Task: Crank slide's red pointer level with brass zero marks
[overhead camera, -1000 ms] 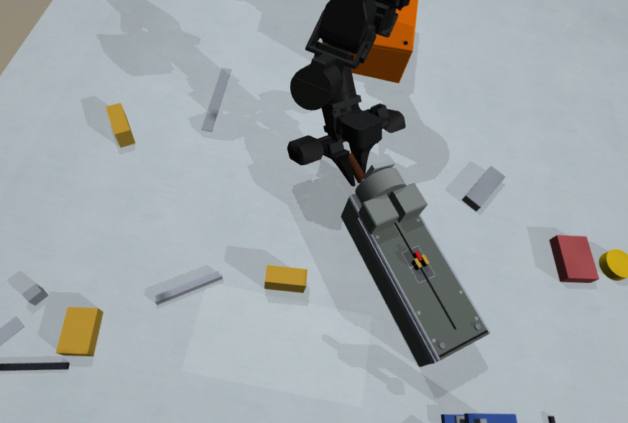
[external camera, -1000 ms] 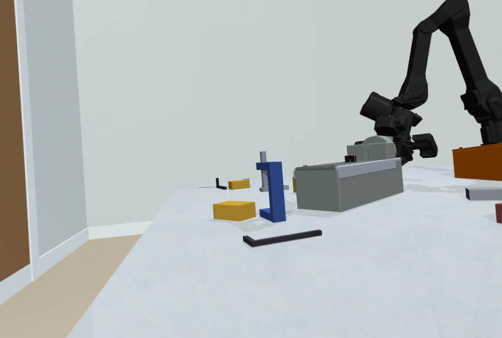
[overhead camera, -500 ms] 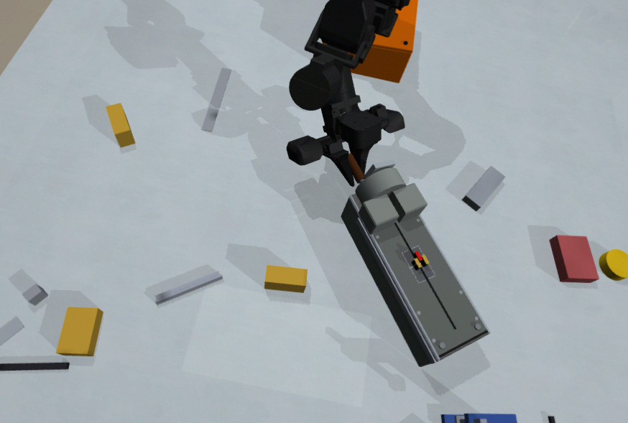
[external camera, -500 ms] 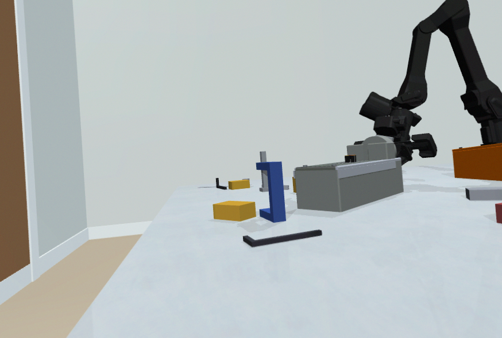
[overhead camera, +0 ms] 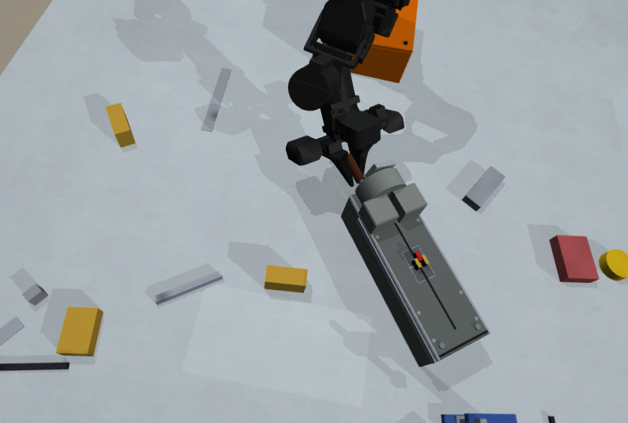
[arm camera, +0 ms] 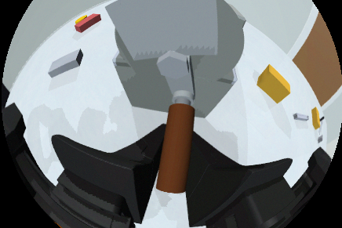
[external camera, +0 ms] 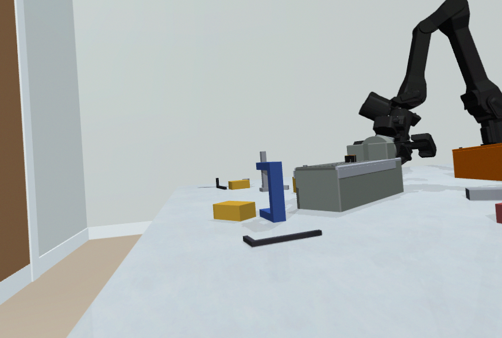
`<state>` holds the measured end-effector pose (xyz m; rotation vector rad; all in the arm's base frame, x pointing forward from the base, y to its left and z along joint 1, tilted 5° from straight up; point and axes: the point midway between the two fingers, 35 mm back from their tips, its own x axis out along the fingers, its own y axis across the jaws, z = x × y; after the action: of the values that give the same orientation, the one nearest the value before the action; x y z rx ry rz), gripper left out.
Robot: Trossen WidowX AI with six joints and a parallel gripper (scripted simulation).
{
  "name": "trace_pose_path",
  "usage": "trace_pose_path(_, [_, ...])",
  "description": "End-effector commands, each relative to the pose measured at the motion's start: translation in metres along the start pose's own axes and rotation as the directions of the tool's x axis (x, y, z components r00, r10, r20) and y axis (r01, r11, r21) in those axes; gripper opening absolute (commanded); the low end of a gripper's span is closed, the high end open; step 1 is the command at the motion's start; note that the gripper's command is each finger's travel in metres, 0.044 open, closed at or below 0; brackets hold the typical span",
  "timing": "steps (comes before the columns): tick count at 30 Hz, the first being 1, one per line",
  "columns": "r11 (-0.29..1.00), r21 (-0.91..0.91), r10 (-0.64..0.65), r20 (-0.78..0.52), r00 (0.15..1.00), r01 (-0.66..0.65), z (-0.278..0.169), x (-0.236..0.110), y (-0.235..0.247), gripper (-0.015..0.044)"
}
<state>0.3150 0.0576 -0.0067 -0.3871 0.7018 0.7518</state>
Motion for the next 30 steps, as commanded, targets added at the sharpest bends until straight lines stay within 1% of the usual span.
trace_pose_path(1, [1.000, -0.006, -0.028, 0.003, 1.000, 0.028, 0.0021, -0.0024, -0.0086, 0.0000])
trace_pose_path(30, [1.000, -0.007, -0.028, 0.003, 1.000, 0.028, 0.0031, -0.0036, -0.0106, 0.0000])
